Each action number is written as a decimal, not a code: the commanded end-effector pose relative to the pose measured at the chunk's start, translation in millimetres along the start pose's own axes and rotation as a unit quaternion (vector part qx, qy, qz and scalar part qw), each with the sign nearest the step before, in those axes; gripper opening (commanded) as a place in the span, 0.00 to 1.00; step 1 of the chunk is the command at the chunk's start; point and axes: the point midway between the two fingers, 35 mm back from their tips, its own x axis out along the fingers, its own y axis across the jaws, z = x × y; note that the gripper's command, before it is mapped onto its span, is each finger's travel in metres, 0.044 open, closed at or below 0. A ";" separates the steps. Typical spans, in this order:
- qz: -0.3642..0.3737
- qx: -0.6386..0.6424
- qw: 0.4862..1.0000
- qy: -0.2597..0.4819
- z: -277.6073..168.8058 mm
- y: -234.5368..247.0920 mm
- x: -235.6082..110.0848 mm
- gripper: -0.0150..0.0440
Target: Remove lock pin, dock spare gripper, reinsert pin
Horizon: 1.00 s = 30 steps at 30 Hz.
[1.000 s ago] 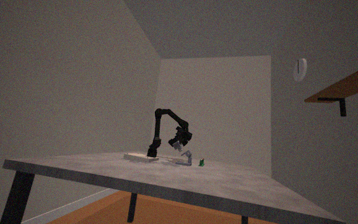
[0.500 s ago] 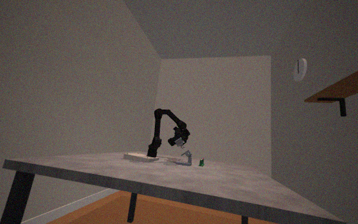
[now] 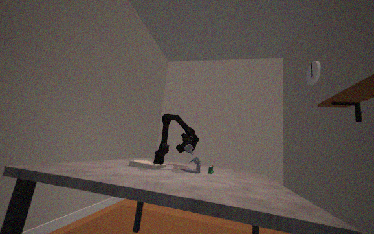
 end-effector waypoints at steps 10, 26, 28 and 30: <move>-0.007 0.000 1.000 0.010 13.2 -1.8 7.6 0.25; -0.007 0.001 1.000 0.010 31.2 -2.1 19.2 0.25; -0.007 0.001 1.000 0.010 33.4 -2.1 20.7 0.25; -0.007 0.001 1.000 0.010 35.7 -2.1 22.2 0.25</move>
